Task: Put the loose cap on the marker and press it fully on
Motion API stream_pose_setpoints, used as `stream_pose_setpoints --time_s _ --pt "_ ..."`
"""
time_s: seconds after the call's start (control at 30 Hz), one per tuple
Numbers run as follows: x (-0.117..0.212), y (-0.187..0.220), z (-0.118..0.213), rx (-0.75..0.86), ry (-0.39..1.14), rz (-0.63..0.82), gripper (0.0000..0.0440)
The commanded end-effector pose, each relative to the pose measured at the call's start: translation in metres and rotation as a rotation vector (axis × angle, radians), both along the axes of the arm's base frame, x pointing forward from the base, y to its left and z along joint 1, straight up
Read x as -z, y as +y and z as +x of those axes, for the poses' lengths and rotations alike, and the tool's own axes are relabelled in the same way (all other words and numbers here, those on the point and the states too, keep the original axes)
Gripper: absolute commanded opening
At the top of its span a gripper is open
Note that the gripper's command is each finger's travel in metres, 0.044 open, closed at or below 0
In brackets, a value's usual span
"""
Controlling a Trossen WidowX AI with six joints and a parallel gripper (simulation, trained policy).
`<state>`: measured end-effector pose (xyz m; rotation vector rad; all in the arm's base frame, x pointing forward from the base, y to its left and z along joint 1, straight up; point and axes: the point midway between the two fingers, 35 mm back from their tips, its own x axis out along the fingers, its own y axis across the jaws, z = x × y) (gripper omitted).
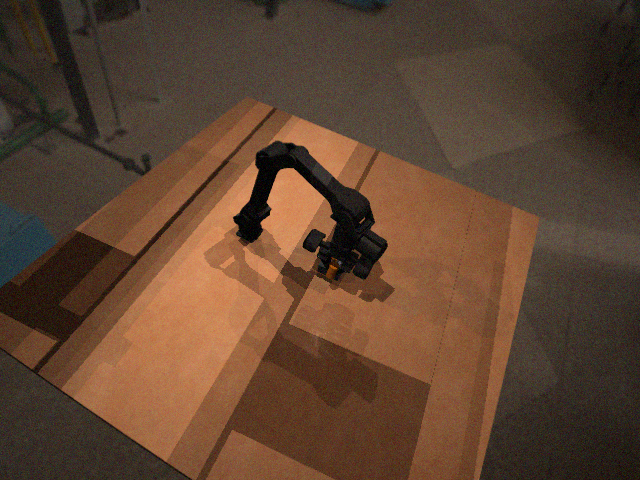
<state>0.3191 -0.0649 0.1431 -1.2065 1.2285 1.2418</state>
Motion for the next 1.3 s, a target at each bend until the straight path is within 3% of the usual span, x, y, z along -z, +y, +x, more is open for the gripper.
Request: stream_pose_setpoints --time_s 0.0,0.53,1.27 --pt "-0.008 0.012 0.001 -0.008 -0.01 0.005 0.0063" --pt "-0.027 0.074 -0.015 -0.089 0.019 0.019 0.003" --pt "0.005 0.083 -0.026 -0.118 0.084 0.024 0.0001"
